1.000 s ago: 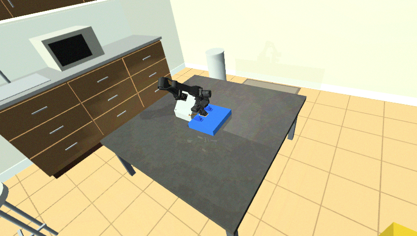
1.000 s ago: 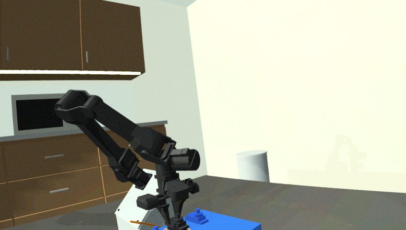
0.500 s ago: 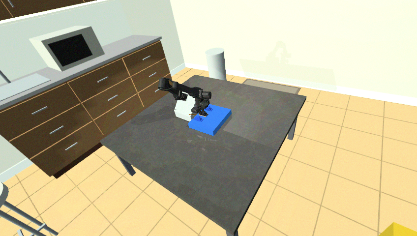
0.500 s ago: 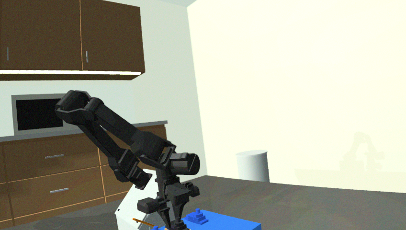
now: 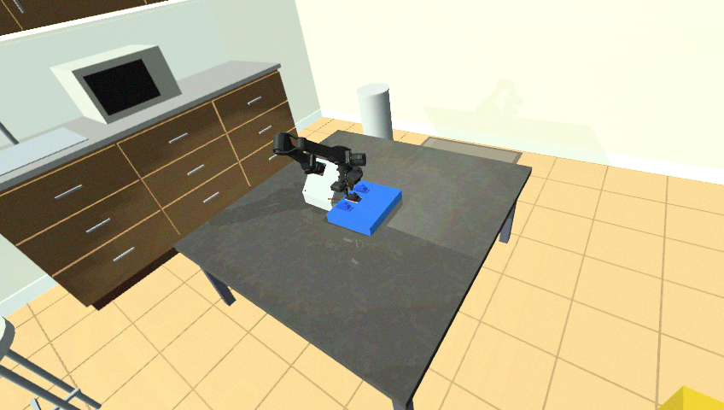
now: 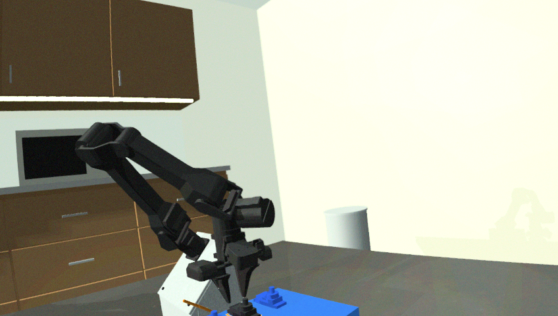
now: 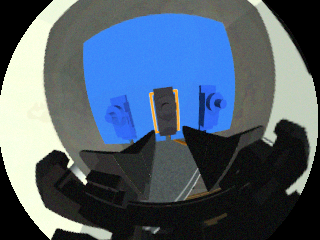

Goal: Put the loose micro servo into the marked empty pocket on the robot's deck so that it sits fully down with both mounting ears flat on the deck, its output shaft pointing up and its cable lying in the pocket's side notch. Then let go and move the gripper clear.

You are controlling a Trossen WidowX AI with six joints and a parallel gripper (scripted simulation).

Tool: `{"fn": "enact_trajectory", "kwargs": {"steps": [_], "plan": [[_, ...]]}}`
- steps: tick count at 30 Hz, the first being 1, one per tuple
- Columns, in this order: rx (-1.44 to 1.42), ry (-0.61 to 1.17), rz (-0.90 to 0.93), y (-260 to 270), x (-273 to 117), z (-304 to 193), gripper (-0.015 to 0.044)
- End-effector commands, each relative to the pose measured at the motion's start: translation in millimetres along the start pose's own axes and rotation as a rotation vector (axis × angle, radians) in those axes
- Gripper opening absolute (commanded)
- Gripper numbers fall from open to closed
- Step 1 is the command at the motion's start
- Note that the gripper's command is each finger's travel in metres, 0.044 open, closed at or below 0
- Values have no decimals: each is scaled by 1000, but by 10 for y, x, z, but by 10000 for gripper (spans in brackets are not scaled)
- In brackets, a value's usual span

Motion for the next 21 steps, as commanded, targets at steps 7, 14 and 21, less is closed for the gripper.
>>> {"fn": "enact_trajectory", "kwargs": {"steps": [7, 14, 21], "plan": [[5, -7, 1, -17, -137, 99, 266], [11, -10, 5, -113, -474, 667, 440], [17, -11, 8, -209, -781, 1097, 440]]}}
Point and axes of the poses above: the point midway between the two fingers, 35 mm back from their tips, its own x axis out along the fingers, its own y axis across the jaws, z = x × y, the point moved 9 cm from there along -x, back along the fingers, and after that the axes turned 9 degrees about -x, right-handed, at the moved point
